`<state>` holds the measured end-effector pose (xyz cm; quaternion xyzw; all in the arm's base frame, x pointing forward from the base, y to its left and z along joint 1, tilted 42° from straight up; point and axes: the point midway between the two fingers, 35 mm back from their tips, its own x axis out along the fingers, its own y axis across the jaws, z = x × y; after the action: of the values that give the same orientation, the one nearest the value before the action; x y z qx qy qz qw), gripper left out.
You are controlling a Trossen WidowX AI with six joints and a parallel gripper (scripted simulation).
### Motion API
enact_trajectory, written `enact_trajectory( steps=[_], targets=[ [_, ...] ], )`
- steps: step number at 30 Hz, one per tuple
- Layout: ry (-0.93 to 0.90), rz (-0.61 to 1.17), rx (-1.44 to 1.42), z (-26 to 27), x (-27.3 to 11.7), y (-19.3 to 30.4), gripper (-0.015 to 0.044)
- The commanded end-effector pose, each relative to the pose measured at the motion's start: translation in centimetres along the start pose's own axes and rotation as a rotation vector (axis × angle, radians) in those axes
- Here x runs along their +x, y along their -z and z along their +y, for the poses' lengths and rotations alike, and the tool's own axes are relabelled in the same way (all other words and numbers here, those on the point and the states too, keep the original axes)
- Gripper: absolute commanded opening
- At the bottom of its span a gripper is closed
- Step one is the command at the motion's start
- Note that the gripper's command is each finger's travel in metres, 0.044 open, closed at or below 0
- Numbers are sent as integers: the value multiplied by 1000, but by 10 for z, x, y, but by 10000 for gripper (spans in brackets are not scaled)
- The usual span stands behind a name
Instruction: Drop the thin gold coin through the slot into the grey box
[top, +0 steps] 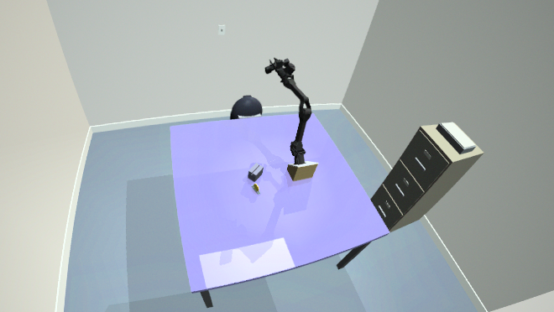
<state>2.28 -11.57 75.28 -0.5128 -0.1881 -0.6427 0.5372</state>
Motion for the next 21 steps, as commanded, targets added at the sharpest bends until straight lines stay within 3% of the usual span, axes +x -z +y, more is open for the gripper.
enact_trajectory(
  steps=[1, 10, 21],
  targets=[
    [-125, 129, 47, 54, 12, 51, 161],
    [-400, 314, 79, 173, 4, 111, 161],
    [-806, 468, 54, 332, -55, 141, 161]
  ],
)
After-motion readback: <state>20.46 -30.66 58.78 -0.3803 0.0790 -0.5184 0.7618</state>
